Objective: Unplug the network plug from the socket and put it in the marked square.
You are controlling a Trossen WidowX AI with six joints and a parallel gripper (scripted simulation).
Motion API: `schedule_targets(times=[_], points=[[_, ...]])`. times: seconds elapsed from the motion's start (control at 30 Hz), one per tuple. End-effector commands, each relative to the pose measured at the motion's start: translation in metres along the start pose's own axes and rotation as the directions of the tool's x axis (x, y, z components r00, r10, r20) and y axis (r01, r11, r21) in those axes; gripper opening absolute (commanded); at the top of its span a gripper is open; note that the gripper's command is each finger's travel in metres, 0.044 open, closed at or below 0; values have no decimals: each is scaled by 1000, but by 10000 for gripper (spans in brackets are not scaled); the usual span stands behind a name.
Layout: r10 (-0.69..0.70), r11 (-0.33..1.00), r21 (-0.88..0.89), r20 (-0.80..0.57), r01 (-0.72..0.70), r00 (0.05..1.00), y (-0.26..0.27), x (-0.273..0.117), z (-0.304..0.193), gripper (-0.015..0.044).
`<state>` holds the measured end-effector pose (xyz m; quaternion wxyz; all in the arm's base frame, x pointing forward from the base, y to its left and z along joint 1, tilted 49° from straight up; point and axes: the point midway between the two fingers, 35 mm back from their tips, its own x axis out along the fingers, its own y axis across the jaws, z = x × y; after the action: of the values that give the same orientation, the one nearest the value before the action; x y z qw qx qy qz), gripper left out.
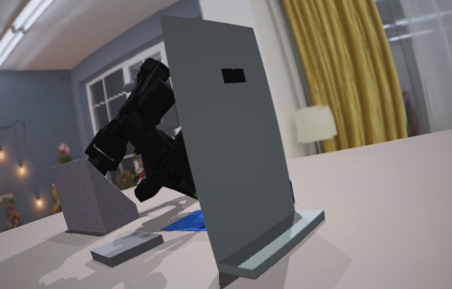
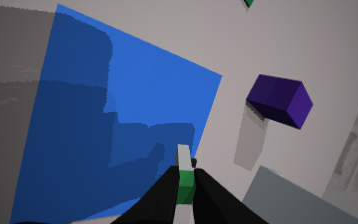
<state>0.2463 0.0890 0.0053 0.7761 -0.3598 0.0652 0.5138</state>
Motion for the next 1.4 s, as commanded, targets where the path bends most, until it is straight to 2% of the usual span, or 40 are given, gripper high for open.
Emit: schedule_targets(times=[0.0, 1.37], points=[[0, 1000, 6, -4, 0, 1000, 3, 2, -1, 0], [-6, 1000, 7, 8, 6, 1000, 18, 20, 6, 0]])
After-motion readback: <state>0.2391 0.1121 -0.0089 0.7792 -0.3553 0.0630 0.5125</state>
